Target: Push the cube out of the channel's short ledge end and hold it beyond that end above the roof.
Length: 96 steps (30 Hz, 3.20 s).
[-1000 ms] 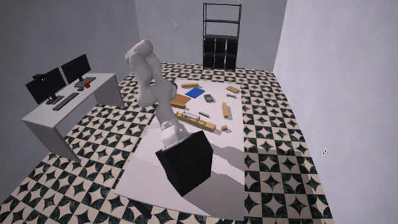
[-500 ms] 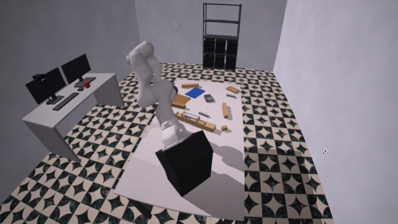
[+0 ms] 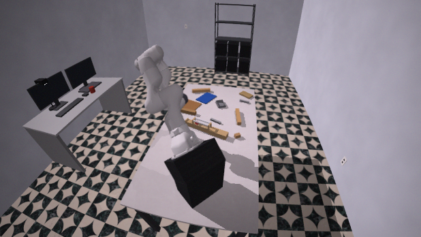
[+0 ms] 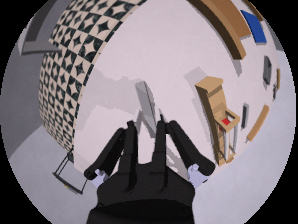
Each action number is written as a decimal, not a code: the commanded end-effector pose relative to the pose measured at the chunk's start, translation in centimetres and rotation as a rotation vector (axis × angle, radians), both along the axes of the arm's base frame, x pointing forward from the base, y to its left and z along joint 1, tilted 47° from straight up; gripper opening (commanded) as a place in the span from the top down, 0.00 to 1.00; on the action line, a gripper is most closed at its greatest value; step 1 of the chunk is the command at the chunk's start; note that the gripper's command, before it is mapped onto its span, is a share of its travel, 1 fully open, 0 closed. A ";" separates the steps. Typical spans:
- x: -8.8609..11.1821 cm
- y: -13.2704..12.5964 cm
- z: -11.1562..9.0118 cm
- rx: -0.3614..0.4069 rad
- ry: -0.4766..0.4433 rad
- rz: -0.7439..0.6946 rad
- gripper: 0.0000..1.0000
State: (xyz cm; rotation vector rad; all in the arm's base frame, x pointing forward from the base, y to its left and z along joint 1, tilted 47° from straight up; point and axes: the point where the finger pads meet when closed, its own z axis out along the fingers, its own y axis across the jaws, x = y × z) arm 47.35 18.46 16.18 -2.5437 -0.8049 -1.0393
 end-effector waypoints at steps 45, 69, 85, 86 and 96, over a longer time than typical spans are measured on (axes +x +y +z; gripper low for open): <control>0.1 0.1 0.1 -0.028 -0.057 0.038 1.00; -0.2 -0.2 0.5 -0.028 -0.057 0.038 1.00; -5.9 -4.6 7.2 -0.028 -0.057 0.038 1.00; -6.1 -4.8 7.5 -0.028 -0.057 0.038 1.00; -6.5 -5.0 7.9 -0.028 -0.057 0.038 1.00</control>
